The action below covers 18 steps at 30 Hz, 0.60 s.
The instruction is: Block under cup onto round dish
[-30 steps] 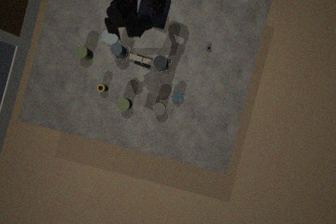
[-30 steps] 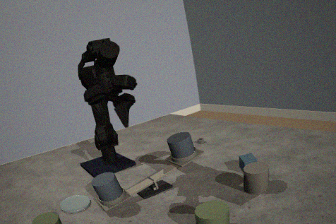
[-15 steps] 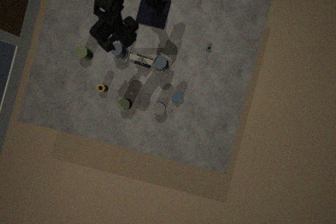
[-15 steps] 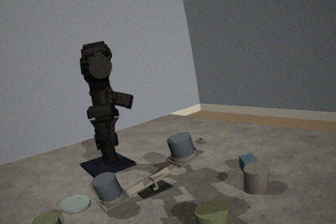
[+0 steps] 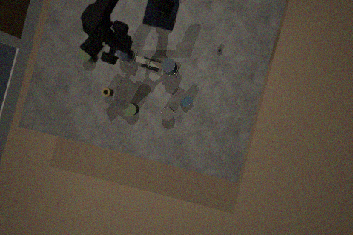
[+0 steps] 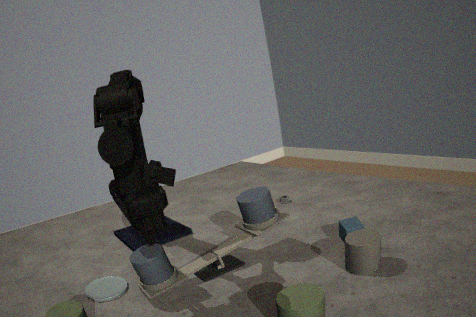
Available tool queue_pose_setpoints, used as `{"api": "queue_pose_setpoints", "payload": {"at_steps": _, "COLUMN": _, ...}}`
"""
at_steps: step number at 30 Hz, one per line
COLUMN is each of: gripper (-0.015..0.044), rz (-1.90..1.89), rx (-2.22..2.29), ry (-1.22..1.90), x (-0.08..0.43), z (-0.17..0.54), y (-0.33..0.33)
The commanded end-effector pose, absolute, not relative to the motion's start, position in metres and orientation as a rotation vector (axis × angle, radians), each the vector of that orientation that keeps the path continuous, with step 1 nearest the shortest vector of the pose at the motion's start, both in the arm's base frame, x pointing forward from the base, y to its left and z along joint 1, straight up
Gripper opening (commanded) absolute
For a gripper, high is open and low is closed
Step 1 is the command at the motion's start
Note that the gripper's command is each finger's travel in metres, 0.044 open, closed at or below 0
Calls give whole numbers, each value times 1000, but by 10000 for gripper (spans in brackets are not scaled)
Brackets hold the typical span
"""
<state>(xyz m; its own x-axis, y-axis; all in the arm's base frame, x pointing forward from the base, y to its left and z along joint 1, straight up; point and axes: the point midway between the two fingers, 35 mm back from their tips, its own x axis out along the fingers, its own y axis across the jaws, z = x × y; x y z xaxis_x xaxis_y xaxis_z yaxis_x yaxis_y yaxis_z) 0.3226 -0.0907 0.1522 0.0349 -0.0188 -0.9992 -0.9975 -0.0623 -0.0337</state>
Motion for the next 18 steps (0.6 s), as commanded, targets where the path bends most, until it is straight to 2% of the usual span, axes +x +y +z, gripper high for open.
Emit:
{"api": "queue_pose_setpoints", "payload": {"at_steps": 1, "gripper": 440, "rz": 1259, "rx": -1301, "ry": 1151, "x": 324, "z": 150, "y": -93}}
{"api": "queue_pose_setpoints", "payload": {"at_steps": 18, "gripper": 440, "rz": 1259, "rx": -1301, "ry": 1151, "x": 326, "z": 125, "y": -94}}
